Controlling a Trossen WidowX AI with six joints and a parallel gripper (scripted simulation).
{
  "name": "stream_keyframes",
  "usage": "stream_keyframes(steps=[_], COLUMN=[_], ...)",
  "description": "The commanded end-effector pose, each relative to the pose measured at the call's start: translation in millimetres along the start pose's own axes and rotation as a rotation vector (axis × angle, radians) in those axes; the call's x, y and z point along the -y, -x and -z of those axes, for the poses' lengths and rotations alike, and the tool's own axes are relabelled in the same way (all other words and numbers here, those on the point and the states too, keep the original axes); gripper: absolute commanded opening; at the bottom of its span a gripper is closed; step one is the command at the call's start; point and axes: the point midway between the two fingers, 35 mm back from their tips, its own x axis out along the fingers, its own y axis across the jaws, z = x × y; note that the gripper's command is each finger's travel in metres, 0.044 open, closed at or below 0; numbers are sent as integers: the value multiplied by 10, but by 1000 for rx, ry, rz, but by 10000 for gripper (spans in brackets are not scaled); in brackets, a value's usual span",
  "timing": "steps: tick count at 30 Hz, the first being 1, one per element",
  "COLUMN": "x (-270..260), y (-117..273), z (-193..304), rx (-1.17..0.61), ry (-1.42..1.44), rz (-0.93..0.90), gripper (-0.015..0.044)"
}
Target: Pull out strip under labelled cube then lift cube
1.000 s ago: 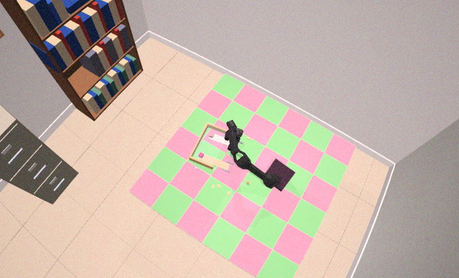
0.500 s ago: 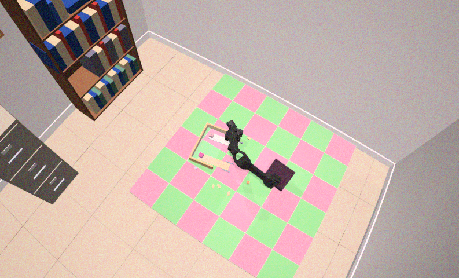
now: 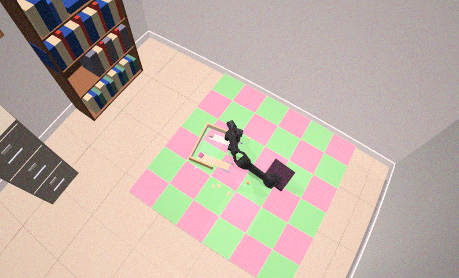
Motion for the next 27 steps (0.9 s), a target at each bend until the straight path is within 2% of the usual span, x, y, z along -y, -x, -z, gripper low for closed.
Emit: stream_keyframes(steps=[1,27], x=[1,7], y=[-14,-34], z=[-6,53], rx=[2,2], ry=[-3,-3], rz=[-1,-1], gripper=[0,0])
